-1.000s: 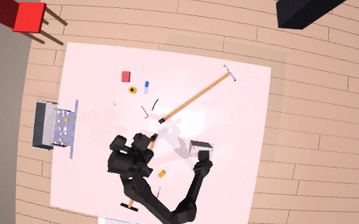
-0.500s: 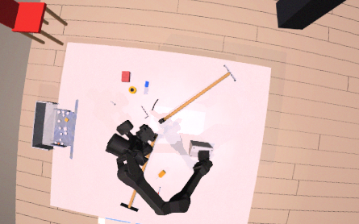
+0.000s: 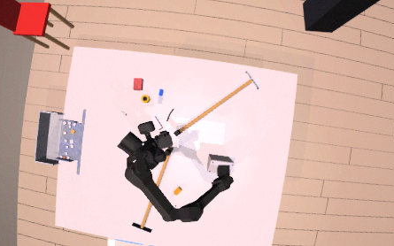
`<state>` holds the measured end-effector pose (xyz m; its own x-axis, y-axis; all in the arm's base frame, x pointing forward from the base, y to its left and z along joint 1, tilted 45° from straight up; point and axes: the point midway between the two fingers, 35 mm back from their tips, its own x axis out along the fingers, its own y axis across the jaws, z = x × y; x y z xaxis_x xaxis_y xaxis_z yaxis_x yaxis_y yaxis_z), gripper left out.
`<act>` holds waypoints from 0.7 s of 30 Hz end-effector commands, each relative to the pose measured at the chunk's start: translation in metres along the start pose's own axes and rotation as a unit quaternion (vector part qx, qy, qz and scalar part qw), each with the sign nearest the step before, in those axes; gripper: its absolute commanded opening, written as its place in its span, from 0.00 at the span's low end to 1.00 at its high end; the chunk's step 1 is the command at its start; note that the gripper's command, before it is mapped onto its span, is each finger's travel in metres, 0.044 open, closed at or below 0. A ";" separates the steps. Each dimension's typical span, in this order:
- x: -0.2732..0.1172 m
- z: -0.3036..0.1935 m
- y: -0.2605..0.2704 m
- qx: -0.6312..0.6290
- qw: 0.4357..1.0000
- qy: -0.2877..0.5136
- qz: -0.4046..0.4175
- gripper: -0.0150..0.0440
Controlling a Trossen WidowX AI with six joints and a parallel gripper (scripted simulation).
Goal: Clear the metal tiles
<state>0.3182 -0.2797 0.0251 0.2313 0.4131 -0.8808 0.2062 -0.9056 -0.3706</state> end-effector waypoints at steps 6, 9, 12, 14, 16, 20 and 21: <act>0.026 0.016 0.006 0.079 0.995 -0.064 -0.024 1.00; 0.034 0.021 0.008 0.103 0.991 -0.085 -0.030 1.00; 0.042 0.027 0.009 0.127 0.986 -0.106 -0.036 1.00; 0.047 0.031 0.010 0.142 0.982 -0.121 -0.039 1.00; 0.053 0.035 0.010 0.157 0.977 -0.135 -0.043 1.00; 0.063 0.043 0.011 0.187 0.967 -0.164 -0.047 1.00; 0.065 0.045 0.011 0.193 0.965 -0.171 -0.048 1.00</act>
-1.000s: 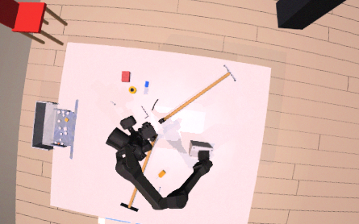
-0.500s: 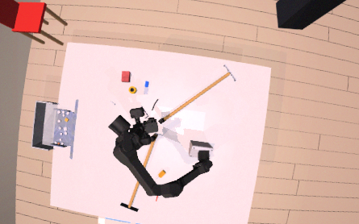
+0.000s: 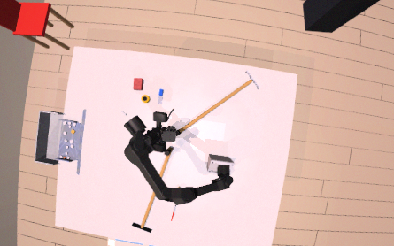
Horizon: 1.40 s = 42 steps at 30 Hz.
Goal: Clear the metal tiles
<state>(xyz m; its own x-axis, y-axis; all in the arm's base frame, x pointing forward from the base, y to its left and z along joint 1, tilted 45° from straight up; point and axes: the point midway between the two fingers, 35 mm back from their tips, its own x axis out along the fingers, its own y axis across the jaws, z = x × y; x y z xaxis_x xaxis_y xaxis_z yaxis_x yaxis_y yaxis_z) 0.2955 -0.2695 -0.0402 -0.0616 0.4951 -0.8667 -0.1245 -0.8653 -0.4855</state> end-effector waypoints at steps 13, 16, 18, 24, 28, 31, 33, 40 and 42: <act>0.014 0.005 0.004 0.032 0.999 -0.033 -0.006 1.00; 0.014 0.005 0.004 0.032 0.999 -0.033 -0.006 1.00; 0.014 0.005 0.004 0.032 0.999 -0.033 -0.006 1.00; 0.014 0.005 0.004 0.032 0.999 -0.033 -0.006 1.00; 0.014 0.005 0.004 0.032 0.999 -0.033 -0.006 1.00; 0.014 0.005 0.004 0.032 0.999 -0.033 -0.006 1.00; 0.014 0.005 0.004 0.032 0.999 -0.033 -0.006 1.00; 0.014 0.005 0.004 0.032 0.999 -0.033 -0.006 1.00; 0.014 0.005 0.003 0.024 0.999 -0.032 -0.007 0.91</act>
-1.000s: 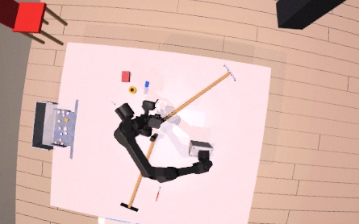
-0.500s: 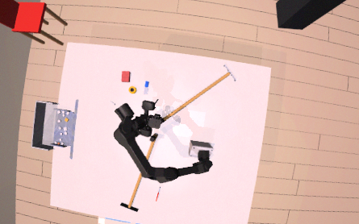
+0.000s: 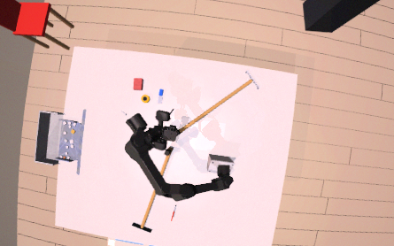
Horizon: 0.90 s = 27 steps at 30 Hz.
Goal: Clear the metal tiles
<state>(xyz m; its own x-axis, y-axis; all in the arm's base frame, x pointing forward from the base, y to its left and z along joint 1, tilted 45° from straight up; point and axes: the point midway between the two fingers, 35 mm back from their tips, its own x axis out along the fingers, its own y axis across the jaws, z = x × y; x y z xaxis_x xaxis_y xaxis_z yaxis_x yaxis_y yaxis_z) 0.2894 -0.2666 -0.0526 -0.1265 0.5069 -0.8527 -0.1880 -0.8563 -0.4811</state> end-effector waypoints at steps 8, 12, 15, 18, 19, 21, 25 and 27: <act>0.000 0.002 -0.006 -0.104 0.994 0.010 -0.011 0.56; -0.001 0.003 -0.009 -0.153 0.988 0.015 -0.015 0.38; -0.001 0.003 -0.011 -0.189 0.982 0.019 -0.017 0.25; -0.002 0.004 -0.013 -0.225 0.974 0.024 -0.019 0.25; -0.002 0.004 -0.013 -0.237 0.971 0.025 -0.020 0.25; -0.002 0.005 -0.014 -0.261 0.965 0.028 -0.021 0.25; -0.003 0.006 -0.017 -0.308 0.950 0.034 -0.023 0.25; -0.003 0.006 -0.018 -0.331 0.943 0.037 -0.024 0.25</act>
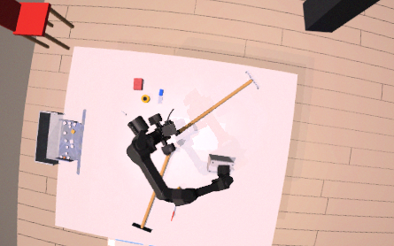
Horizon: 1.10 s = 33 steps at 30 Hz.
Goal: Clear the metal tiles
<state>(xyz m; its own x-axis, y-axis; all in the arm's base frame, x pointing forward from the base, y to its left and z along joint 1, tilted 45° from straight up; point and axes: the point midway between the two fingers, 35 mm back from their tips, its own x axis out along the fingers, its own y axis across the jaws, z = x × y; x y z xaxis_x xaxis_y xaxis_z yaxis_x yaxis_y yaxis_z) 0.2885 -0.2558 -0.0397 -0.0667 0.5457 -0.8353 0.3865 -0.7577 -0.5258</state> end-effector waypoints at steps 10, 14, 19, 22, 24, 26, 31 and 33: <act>0.001 -0.002 -0.011 -0.163 0.986 0.022 -0.007 0.25; 0.001 -0.003 -0.013 -0.212 0.977 0.029 -0.006 0.25; 0.000 -0.003 -0.017 -0.271 0.962 0.037 -0.004 0.25; 0.000 -0.004 -0.019 -0.306 0.951 0.041 -0.003 0.25; -0.001 -0.004 -0.020 -0.329 0.943 0.045 -0.001 0.25; -0.001 -0.005 -0.022 -0.352 0.935 0.048 0.000 0.25; -0.001 -0.005 -0.025 -0.409 0.911 0.055 0.004 0.25; -0.002 -0.006 -0.027 -0.431 0.901 0.058 0.006 0.25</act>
<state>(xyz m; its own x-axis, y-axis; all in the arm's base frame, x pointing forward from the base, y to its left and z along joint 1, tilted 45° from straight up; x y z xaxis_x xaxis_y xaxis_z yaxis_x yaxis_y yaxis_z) 0.2850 -0.2384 -0.0233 0.0121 0.5986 -0.8009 0.9341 -0.2926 -0.2046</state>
